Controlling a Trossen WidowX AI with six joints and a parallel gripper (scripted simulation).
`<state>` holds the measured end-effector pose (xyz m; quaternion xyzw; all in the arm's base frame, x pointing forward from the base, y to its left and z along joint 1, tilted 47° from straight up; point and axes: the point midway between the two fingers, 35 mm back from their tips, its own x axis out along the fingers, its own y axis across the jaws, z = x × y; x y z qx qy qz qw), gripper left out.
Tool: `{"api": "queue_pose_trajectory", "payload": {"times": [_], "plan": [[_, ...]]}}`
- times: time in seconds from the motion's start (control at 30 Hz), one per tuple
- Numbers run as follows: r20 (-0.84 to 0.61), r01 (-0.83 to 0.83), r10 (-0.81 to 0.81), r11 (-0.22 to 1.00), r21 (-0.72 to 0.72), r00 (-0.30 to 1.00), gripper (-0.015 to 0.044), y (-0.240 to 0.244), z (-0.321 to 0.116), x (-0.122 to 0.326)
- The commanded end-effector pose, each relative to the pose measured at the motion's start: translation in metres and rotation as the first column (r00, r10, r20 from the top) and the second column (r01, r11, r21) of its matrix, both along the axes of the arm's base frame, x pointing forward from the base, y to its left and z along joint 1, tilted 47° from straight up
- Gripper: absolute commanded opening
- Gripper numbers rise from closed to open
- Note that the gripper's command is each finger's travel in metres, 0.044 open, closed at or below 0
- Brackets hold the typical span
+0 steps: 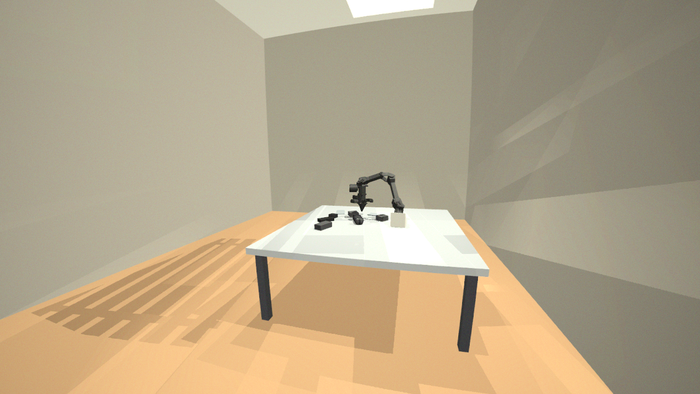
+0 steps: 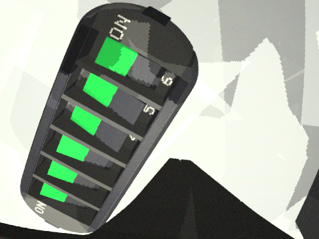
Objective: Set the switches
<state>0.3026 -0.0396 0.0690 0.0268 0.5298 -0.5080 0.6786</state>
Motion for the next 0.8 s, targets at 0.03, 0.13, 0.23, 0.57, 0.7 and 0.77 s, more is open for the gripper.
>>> {"api": "queue_pose_trajectory", "payload": {"times": [0.03, 0.13, 0.23, 0.57, 0.7, 0.77], "plan": [[0.000, 0.063, -0.063, 0.997, -0.044, 0.998, 0.0000, -0.001, -0.004, 0.021], [0.003, 0.097, -0.097, 0.993, -0.068, 0.995, 0.0000, -0.001, -0.006, 0.033], [0.008, 0.131, -0.130, 0.987, -0.093, 0.991, 0.0000, -0.002, -0.010, 0.044], [0.035, 0.231, -0.229, 0.957, -0.178, 0.973, 0.0000, -0.005, -0.028, 0.078], [0.048, 0.265, -0.261, 0.941, -0.211, 0.964, 0.0000, -0.007, -0.037, 0.088], [0.051, 0.271, -0.266, 0.938, -0.216, 0.963, 0.0000, -0.008, -0.039, 0.090]]}}
